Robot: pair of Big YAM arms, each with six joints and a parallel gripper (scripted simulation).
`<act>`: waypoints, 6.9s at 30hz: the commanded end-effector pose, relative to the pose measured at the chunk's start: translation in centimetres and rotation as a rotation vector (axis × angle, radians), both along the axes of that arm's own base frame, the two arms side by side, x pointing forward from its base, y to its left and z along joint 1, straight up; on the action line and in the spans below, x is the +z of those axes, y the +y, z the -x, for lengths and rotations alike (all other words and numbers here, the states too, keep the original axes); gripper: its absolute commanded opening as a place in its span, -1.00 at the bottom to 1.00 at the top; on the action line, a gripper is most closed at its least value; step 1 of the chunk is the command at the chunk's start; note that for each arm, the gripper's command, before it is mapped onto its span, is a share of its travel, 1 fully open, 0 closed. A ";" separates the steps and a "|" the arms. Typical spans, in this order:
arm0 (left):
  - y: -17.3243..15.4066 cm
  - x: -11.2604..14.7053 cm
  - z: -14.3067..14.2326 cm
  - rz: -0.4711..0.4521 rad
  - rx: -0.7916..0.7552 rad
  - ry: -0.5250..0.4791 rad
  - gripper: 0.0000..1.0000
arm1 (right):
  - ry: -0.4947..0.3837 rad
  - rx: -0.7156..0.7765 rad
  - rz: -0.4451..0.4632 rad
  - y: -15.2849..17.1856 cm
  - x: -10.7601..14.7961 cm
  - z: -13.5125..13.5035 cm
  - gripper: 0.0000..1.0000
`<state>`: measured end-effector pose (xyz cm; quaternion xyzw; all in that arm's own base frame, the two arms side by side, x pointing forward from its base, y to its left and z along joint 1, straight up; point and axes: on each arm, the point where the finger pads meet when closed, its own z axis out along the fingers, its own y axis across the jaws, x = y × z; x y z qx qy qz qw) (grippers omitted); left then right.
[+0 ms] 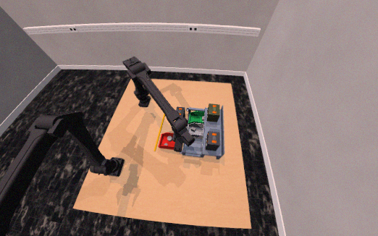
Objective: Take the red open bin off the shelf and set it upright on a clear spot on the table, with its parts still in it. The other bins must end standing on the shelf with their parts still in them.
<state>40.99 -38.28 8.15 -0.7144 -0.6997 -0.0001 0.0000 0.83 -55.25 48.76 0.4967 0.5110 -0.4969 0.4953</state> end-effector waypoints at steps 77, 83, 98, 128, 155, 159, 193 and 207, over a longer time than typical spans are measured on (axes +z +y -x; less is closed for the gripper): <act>-1.9 4.5 -1.1 0.078 0.001 -0.074 -1.00 | -0.016 -0.007 0.015 0.8 1.3 0.6 1.00; -1.5 3.9 -0.7 0.068 0.001 -0.063 -1.00 | -0.016 -0.007 0.015 0.8 1.3 0.6 1.00; -1.0 2.4 -0.2 0.054 0.001 -0.049 -1.00 | -0.016 -0.007 0.015 0.8 1.3 0.6 1.00; -0.8 1.1 0.0 0.046 0.001 -0.041 -1.00 | -0.016 -0.007 0.015 0.8 1.3 0.6 1.00; -1.3 1.4 -0.5 0.052 0.001 -0.047 -1.00 | -0.016 -0.007 0.015 0.8 1.3 0.6 1.00; -1.3 0.4 -0.5 0.040 0.000 -0.034 -1.00 | -0.016 -0.007 0.015 0.8 1.3 0.6 1.00; -1.3 -0.2 -0.5 0.031 -0.001 -0.025 -1.00 | -0.016 -0.007 0.015 0.8 1.3 0.6 1.00; -1.3 -0.3 -0.5 0.029 -0.002 -0.023 -1.00 | -0.016 -0.007 0.015 0.8 1.3 0.6 1.00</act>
